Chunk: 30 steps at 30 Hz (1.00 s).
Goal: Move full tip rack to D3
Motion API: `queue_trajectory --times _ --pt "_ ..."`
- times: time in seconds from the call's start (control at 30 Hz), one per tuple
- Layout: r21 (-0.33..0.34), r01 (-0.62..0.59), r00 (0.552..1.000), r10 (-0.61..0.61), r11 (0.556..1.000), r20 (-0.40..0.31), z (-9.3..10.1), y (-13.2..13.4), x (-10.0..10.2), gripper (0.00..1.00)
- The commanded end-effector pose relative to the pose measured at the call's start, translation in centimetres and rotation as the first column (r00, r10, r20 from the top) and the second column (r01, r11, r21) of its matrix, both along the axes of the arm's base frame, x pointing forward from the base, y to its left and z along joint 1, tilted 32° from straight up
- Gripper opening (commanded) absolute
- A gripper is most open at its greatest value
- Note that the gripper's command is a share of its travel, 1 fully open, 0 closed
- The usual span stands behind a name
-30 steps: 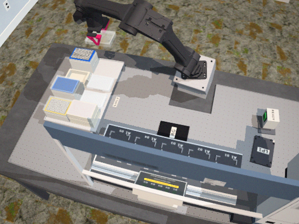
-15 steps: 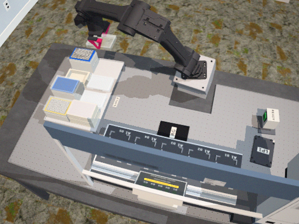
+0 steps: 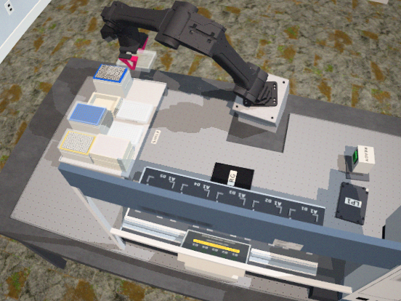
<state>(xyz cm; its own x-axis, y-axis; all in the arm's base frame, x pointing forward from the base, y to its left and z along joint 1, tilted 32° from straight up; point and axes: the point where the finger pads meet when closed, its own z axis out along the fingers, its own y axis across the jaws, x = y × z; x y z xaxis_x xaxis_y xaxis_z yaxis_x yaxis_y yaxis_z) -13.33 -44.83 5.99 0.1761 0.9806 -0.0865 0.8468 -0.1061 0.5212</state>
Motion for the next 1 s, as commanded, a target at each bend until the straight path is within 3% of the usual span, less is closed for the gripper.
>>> queue_trajectory --times 0.0,0.2,0.23,0.37,0.7,0.77,0.8,0.97 --pt "-0.010 0.006 1.000 -0.006 1.000 -0.004 0.0 -0.6 0.7 0.00" --pt "-0.001 0.006 1.000 -0.006 1.000 0.001 -1.1 -0.6 1.0 0.00" --pt "-0.032 0.005 1.000 -0.006 0.999 -0.014 0.3 -0.9 1.0 0.00" --pt "0.000 0.006 1.000 -0.006 1.000 0.001 -1.8 -0.8 1.5 0.00" --pt "0.000 0.006 1.000 -0.006 1.000 0.001 -3.2 -1.0 2.3 0.00" --pt "0.000 0.006 1.000 -0.006 1.000 0.001 -3.2 -1.0 2.3 0.00" --pt "-0.028 0.005 1.000 -0.006 1.000 -0.011 -2.0 -1.3 2.3 0.00" --pt "0.000 0.005 1.000 -0.005 1.000 0.002 -4.0 -1.2 2.8 0.00"
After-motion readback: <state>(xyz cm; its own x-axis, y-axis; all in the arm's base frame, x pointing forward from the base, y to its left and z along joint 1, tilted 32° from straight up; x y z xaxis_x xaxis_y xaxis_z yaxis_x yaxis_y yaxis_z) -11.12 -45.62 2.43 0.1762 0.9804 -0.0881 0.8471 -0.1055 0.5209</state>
